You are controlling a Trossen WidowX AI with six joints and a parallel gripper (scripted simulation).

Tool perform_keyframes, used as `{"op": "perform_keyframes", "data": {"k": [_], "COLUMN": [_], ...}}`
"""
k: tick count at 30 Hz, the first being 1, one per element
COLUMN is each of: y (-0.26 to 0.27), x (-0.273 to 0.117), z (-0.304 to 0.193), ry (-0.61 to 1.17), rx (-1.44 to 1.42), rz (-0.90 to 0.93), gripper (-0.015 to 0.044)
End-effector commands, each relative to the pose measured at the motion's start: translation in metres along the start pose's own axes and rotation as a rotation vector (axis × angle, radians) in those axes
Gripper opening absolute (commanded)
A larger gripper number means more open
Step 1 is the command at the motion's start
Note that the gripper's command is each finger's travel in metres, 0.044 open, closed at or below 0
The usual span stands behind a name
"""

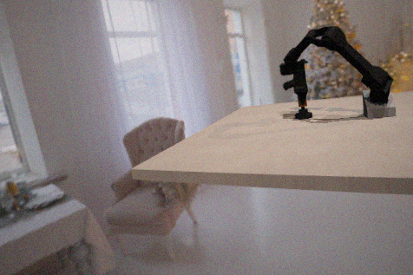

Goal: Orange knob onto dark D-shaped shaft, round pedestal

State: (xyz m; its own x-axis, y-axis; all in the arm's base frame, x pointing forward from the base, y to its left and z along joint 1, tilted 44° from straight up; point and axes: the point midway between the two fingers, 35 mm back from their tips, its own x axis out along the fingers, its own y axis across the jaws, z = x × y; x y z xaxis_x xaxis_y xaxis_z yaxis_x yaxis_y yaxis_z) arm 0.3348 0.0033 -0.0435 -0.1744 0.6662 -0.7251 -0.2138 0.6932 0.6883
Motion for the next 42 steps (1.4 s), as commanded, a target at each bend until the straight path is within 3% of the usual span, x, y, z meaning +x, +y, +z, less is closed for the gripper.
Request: {"op": "perform_keyframes", "data": {"k": [1, 37, 42], "y": [-0.0008, -0.0006, -0.0012], "x": [-0.0019, -0.004, -0.0043], "z": [0.0007, -0.0015, -0.0014], "ry": [-0.007, -0.007, -0.007], "rx": [0.001, -0.001, -0.127], "rz": [0.001, 0.001, 0.001], "gripper": [0.0, 0.0, 0.0]}}
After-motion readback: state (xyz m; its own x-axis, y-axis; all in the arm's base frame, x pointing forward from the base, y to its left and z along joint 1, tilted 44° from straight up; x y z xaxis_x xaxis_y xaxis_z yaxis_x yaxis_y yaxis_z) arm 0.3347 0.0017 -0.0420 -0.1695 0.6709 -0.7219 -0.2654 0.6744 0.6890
